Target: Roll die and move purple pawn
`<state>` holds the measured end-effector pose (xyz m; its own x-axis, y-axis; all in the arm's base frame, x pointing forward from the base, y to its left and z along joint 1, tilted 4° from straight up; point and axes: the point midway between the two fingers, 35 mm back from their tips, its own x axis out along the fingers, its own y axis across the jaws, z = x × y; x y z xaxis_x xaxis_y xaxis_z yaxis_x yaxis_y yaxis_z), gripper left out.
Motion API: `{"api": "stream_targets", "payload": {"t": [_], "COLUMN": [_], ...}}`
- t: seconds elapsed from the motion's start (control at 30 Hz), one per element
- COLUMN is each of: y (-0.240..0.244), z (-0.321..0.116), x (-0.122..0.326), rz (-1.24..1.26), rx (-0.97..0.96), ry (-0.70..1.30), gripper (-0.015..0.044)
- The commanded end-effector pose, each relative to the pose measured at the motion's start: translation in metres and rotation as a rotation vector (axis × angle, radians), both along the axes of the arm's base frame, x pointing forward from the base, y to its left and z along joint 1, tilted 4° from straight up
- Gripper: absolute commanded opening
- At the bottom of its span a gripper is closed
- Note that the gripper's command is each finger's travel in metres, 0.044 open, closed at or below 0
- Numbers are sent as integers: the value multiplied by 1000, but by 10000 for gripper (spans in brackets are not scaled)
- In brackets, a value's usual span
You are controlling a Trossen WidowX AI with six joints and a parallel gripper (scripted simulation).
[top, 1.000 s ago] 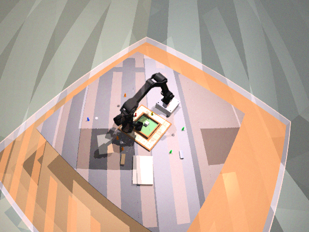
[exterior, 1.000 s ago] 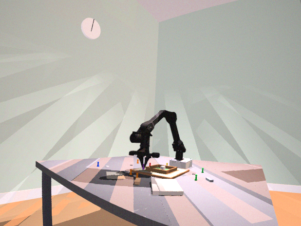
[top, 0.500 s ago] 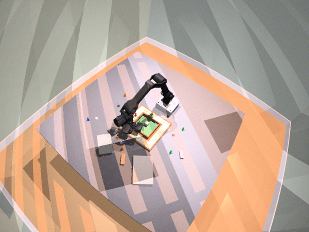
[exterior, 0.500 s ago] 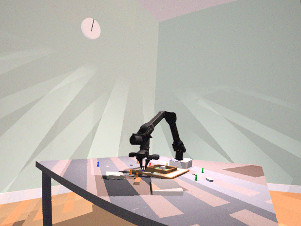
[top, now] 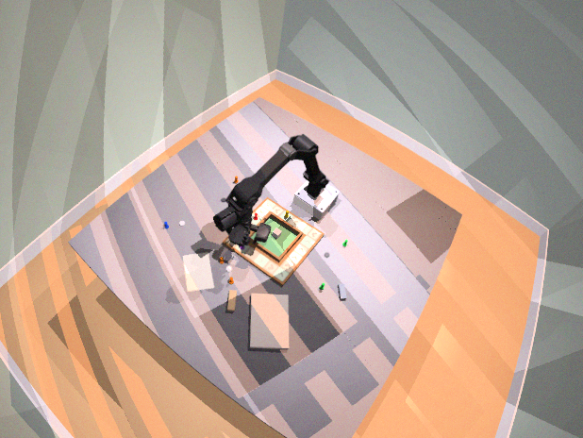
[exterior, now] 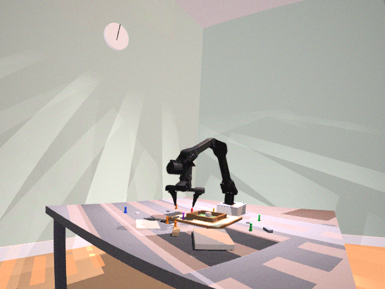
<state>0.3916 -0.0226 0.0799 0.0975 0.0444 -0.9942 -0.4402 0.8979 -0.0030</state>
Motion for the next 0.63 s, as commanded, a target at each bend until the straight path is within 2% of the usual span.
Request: {"api": "stream_targets", "payload": {"t": [0.0, 0.2, 0.4, 0.43, 0.6], "y": [3, 19, 30, 27, 27], "z": [13, 49, 64, 63, 63], "x": [-17, -89, -165, -128, -128], "rz": [-28, -134, -240, -188, -188], "rx": [-3, 8, 18, 22, 22], "ry": [8, 19, 31, 15, 15], "gripper": [440, 440, 440, 440, 440]}}
